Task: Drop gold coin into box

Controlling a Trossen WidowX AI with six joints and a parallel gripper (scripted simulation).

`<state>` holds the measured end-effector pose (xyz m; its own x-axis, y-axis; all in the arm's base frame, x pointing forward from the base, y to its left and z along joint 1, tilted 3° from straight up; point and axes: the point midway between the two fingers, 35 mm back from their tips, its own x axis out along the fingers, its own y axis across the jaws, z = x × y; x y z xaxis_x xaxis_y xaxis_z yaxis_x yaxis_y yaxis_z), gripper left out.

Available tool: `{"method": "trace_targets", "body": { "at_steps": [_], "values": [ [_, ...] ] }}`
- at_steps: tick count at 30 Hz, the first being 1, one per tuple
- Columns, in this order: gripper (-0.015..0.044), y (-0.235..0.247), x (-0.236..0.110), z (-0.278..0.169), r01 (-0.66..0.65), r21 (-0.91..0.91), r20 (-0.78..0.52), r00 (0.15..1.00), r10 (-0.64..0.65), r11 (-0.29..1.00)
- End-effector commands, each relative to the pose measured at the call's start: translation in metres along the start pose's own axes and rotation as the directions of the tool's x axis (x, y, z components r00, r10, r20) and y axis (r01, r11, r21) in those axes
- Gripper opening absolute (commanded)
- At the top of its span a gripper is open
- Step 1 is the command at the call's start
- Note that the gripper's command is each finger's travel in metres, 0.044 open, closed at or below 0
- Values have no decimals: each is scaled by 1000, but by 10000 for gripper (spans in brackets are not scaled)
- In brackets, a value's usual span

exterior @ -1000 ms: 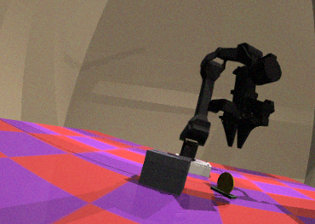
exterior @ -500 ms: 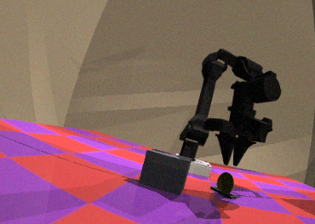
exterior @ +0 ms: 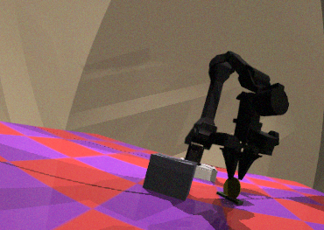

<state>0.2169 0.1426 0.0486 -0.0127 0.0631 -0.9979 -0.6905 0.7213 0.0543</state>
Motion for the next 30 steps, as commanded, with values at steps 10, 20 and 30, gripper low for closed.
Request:
{"method": "trace_targets", "body": {
  "at_steps": [10, 20, 30],
  "values": [
    [161, 0, 21, -1, 3, 3, -3, 1000, -3, 1000],
    [161, 0, 36, -3, 3, 3, -3, 1000, -3, 1000],
    [29, 0, 41, -3, 3, 3, -3, 1000, -3, 1000]
  ]
}}
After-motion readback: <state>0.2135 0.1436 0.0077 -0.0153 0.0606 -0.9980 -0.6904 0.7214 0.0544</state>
